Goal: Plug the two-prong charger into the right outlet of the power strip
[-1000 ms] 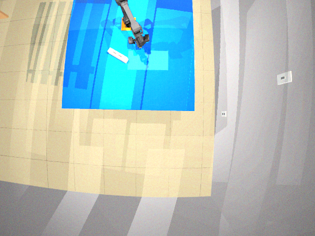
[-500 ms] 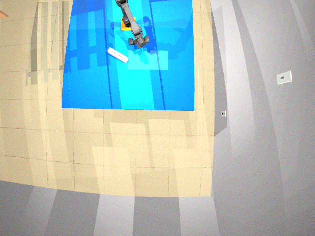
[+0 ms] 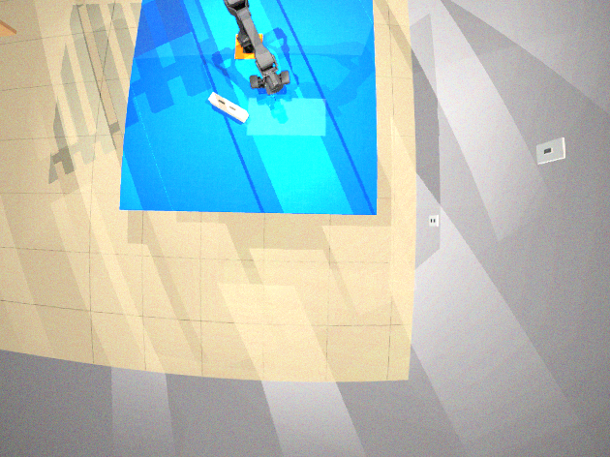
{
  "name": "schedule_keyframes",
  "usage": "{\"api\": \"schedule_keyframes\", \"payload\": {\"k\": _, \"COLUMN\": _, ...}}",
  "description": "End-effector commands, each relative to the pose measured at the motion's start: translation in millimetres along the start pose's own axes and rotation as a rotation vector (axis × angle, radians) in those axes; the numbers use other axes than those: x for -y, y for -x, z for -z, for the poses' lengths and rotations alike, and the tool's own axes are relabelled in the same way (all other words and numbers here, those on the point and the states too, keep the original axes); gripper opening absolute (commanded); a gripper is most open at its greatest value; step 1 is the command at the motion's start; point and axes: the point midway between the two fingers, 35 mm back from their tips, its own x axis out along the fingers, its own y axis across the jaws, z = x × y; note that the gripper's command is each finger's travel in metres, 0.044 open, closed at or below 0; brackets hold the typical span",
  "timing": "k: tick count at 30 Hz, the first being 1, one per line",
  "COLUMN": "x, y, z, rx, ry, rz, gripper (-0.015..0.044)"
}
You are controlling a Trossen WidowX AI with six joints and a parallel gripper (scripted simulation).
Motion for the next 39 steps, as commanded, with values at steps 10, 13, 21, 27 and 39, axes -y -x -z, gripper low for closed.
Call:
{"api": "schedule_keyframes", "payload": {"k": 10, "x": -0.1, "y": 0.7, "z": -0.2, "rx": 0.001, "ry": 0.0, "rz": -0.001, "gripper": 0.0098}}
{"api": "schedule_keyframes", "payload": {"k": 13, "x": -0.2, "y": 1.3, "z": -0.2, "rx": 0.001, "ry": 0.0, "rz": -0.001, "gripper": 0.0059}}
{"api": "schedule_keyframes", "payload": {"k": 21, "x": -0.6, "y": 26.7, "z": 1.2, "rx": 0.0, "ry": 0.001, "rz": 0.002, "gripper": 0.0}}
{"api": "schedule_keyframes", "payload": {"k": 27, "x": -0.6, "y": 52.4, "z": 5.4, "rx": -0.002, "ry": 0.003, "rz": 0.006, "gripper": 0.0}}
{"api": "schedule_keyframes", "payload": {"k": 39, "x": 10.4, "y": 52.2, "z": 3.8, "rx": -0.003, "ry": -0.039, "rz": 0.004, "gripper": 0.0}}
